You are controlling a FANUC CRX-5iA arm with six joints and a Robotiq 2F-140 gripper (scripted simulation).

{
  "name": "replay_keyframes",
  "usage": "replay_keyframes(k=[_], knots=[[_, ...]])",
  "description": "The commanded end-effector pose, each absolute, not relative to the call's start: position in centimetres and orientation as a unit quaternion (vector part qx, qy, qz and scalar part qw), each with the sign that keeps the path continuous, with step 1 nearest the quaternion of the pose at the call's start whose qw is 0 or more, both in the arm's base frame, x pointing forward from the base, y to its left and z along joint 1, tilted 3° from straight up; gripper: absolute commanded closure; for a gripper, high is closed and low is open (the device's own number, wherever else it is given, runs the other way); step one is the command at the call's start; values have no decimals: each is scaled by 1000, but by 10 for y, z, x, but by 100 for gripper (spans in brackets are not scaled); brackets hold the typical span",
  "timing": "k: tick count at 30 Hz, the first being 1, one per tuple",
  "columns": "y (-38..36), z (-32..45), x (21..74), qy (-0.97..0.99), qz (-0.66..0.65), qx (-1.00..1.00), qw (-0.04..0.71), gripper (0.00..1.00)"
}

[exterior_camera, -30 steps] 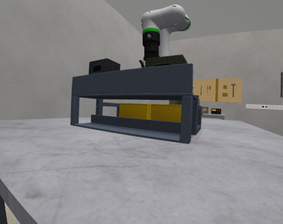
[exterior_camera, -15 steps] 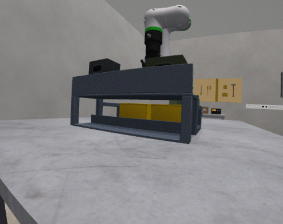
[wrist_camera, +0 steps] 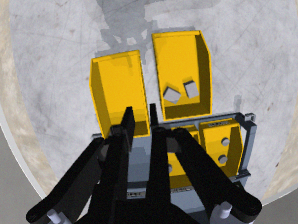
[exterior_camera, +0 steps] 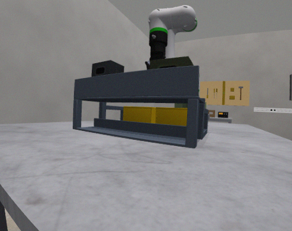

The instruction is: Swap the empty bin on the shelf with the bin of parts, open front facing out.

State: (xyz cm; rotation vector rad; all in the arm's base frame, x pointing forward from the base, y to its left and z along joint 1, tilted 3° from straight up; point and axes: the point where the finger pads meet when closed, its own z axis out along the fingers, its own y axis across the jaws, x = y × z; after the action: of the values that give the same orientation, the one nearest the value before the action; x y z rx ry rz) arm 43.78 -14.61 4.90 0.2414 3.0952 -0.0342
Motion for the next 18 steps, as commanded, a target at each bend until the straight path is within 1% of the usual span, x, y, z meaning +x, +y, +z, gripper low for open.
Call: replay_keyframes(k=[1,18], knots=[[-146,50,438,997,-11,78,19,76],[-146,43,439,997,-11,78,19,76]])
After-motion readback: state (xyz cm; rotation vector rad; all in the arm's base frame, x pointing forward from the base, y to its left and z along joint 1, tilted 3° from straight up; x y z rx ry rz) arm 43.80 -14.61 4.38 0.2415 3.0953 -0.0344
